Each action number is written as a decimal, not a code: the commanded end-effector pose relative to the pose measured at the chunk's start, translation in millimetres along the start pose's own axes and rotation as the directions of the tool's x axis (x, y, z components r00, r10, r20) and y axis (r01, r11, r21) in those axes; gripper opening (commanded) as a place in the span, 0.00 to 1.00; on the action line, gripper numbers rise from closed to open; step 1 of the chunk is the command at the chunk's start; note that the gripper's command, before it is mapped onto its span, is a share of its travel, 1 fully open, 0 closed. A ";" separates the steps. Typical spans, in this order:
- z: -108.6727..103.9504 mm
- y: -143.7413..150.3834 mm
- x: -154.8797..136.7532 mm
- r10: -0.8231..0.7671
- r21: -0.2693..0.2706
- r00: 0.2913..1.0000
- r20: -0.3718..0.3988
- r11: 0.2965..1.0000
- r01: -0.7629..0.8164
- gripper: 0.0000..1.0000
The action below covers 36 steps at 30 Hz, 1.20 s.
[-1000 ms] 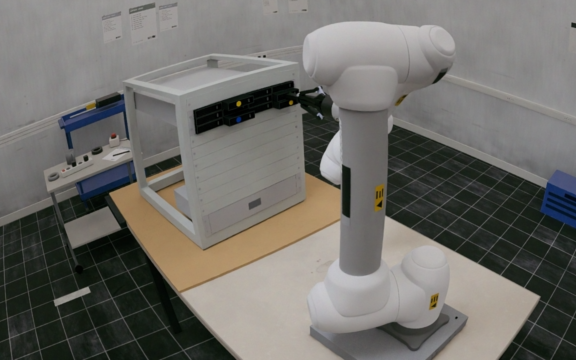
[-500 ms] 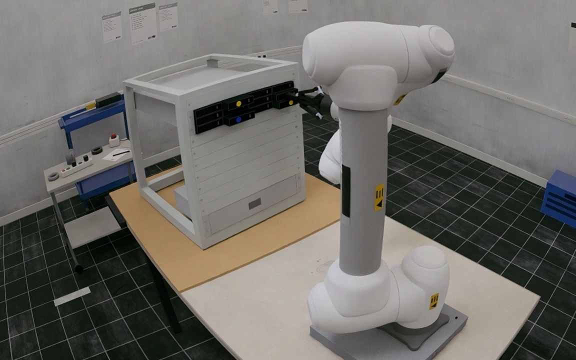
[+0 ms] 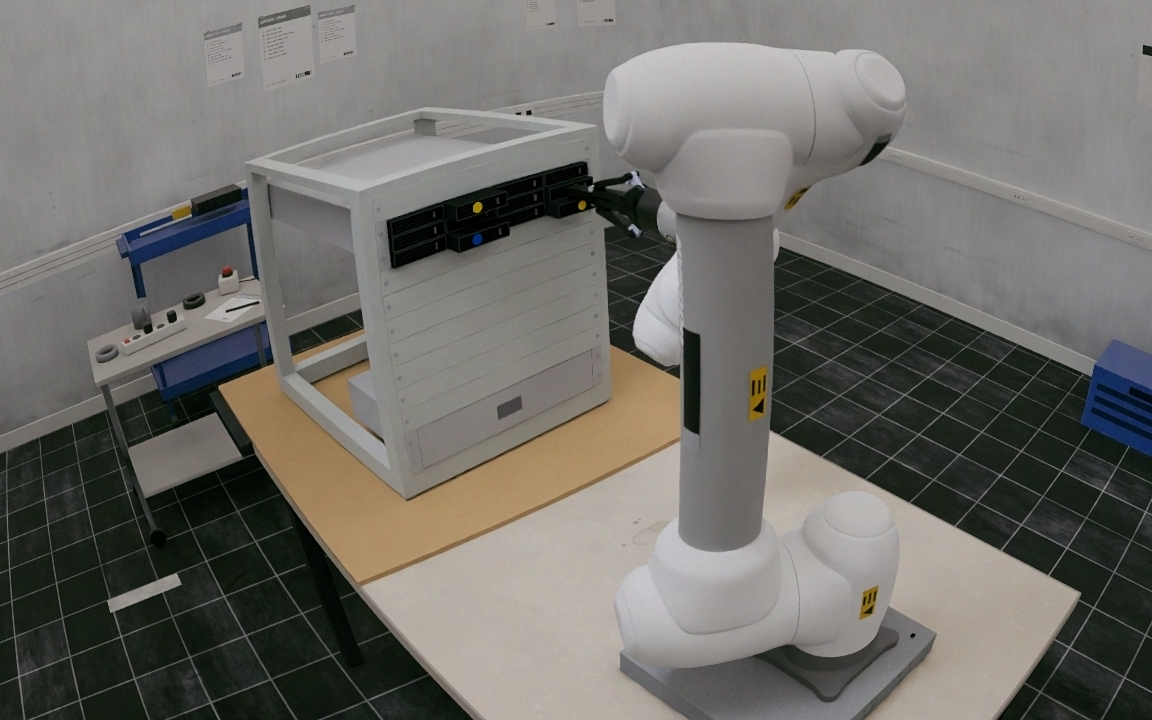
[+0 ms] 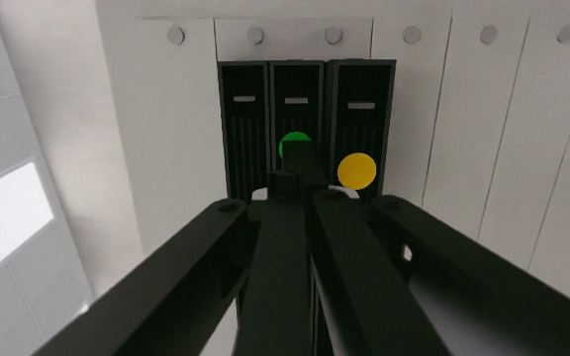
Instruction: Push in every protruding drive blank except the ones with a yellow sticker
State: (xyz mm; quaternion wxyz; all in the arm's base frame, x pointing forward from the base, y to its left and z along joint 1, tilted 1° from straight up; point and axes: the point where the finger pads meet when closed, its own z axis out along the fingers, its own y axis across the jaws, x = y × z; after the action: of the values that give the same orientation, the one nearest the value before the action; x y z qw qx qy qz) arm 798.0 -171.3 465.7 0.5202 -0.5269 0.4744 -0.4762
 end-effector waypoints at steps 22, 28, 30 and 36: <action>4.8 -1.0 0.1 0.000 0.001 1.000 0.000 1.000 0.000 0.10; 6.0 -1.0 0.1 0.000 0.001 1.000 0.000 1.000 0.000 0.10; 6.0 -1.0 0.1 0.000 0.001 1.000 0.000 1.000 0.000 0.10; 6.2 -1.0 0.1 0.000 0.001 1.000 0.000 1.000 0.000 0.10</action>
State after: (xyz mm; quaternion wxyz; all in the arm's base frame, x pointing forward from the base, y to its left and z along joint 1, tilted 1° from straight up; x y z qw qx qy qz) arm 804.0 -170.7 465.7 0.5202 -0.5269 0.4744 -0.4762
